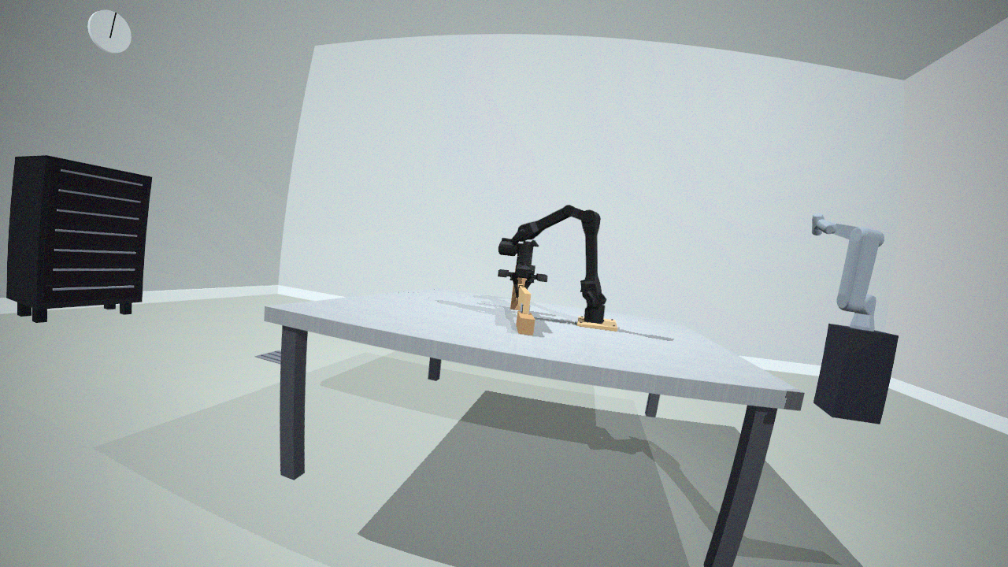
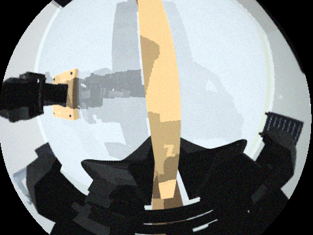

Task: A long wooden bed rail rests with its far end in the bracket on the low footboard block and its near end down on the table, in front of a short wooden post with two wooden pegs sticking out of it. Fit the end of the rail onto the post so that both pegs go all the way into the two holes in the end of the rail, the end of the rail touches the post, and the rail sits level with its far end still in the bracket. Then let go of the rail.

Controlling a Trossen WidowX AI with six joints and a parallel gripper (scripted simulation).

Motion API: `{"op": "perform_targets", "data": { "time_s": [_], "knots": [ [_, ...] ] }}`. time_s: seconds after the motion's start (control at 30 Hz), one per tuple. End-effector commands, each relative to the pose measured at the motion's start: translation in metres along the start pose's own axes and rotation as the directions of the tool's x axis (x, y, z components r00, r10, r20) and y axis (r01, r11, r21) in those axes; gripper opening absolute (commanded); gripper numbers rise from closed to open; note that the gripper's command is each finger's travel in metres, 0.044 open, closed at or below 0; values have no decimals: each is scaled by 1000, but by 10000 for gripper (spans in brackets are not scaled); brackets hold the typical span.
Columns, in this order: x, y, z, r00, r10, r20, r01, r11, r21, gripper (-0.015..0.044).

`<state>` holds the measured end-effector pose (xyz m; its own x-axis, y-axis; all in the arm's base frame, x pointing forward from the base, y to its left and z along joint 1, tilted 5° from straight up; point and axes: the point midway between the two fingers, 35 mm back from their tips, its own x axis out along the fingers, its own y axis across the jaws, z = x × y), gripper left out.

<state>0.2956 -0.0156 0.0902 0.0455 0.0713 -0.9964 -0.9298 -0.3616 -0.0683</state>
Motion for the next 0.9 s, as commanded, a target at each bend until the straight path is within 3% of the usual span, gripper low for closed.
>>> {"op": "perform_targets", "data": {
  "time_s": [0.0,0.87],
  "knots": [
    [-2,-2,-3,1000,-7,-2,7,1000,0,0],
    [-2,-1,-11,1000,-7,-3,7,1000,0,0]
  ]
}}
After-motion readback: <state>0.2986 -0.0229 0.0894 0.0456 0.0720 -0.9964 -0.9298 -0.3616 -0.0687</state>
